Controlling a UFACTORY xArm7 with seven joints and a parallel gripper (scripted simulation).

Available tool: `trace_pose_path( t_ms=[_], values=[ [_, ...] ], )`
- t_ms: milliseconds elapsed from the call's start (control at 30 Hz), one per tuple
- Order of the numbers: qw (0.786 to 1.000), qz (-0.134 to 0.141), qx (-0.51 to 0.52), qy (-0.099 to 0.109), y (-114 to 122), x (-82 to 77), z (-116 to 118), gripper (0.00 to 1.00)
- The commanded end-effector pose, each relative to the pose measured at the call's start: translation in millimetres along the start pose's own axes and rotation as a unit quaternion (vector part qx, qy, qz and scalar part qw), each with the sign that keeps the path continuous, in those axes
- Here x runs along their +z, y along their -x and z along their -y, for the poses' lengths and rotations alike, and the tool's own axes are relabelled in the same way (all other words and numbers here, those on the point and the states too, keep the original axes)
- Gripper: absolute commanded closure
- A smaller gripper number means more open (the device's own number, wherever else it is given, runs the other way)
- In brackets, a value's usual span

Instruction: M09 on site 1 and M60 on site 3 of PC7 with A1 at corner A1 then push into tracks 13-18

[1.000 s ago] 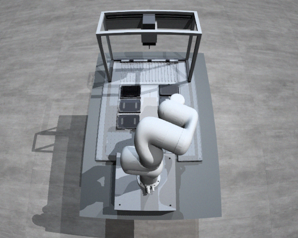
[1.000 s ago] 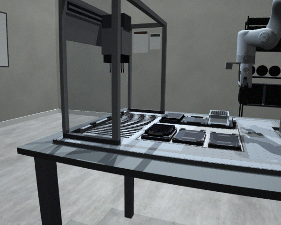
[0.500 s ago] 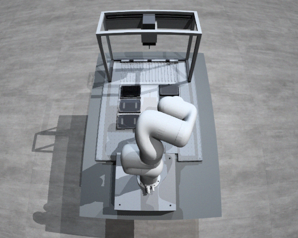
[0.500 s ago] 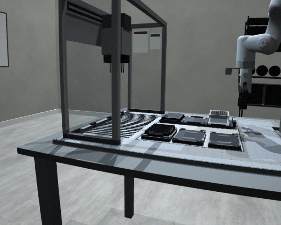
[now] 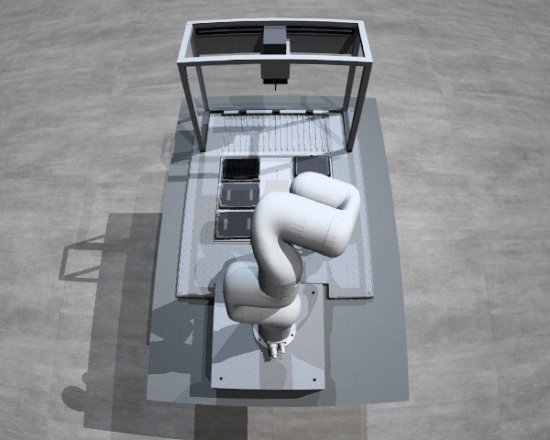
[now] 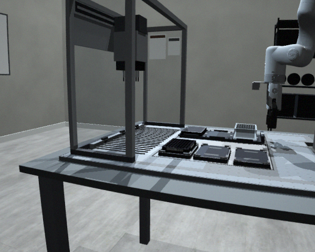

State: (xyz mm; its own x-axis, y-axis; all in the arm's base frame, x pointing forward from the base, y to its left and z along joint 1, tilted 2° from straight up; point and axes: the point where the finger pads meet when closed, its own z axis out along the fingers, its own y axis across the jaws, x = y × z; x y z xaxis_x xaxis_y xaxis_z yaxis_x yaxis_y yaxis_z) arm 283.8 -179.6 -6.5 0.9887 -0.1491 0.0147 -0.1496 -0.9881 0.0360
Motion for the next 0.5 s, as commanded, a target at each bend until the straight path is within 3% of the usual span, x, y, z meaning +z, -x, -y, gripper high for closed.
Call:
trace_pose_path(
  t_ms=[0,467],
  values=[
    [1.000,-0.002,0.000,-0.001,-1.7,7.8,-0.3,0.18],
    [1.000,-0.002,0.000,-0.001,-1.7,27.9,-0.3,0.18]
  ],
)
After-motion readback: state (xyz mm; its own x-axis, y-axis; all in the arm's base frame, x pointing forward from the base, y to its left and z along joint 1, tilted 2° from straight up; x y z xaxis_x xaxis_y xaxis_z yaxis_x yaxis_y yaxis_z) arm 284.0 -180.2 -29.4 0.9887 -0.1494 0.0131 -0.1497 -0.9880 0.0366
